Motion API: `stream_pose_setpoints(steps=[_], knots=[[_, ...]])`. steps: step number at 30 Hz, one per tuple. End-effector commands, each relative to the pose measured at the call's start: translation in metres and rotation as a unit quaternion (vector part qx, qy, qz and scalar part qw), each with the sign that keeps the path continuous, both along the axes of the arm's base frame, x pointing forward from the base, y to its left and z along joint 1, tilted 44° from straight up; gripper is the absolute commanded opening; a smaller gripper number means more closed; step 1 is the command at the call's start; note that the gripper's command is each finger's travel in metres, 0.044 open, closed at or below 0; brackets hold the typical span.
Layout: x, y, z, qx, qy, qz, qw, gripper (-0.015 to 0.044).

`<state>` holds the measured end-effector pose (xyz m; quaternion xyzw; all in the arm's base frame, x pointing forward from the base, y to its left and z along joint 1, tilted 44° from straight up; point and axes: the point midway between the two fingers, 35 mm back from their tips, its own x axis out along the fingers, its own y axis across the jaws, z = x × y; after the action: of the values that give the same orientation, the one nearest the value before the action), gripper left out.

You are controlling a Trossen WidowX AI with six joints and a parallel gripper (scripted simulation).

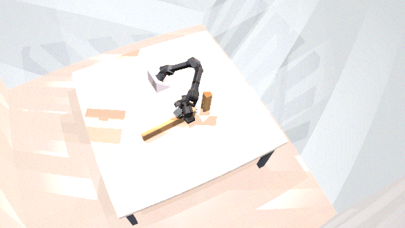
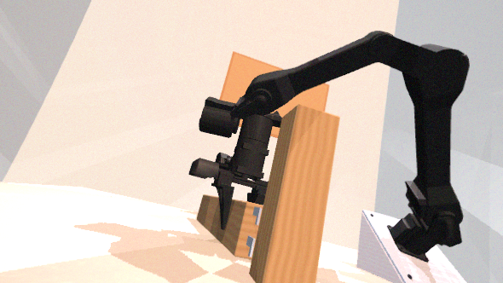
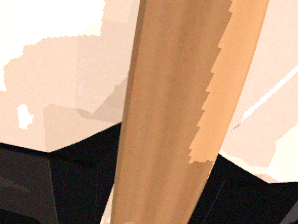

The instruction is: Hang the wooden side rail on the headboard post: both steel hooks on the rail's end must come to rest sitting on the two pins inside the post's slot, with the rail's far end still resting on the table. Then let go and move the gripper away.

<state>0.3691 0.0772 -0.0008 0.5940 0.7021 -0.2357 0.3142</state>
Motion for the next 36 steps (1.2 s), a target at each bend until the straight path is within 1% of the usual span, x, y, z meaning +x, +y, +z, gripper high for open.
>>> stream_pose_setpoints(steps=[1,2,9,21,36], knots=[[0.000,0.000,-0.001,0.002,0.002,-0.002,1.000,0.0013],[0.000,0.000,-0.001,0.002,0.002,-0.002,1.000,0.0000],[-0.001,0.000,-0.001,0.002,0.002,-0.003,1.000,0.0000],[-0.012,-0.001,0.000,-0.004,0.040,-0.041,0.998,0.0000],[-0.019,-0.002,0.000,-0.004,0.041,-0.043,0.998,0.0000]])
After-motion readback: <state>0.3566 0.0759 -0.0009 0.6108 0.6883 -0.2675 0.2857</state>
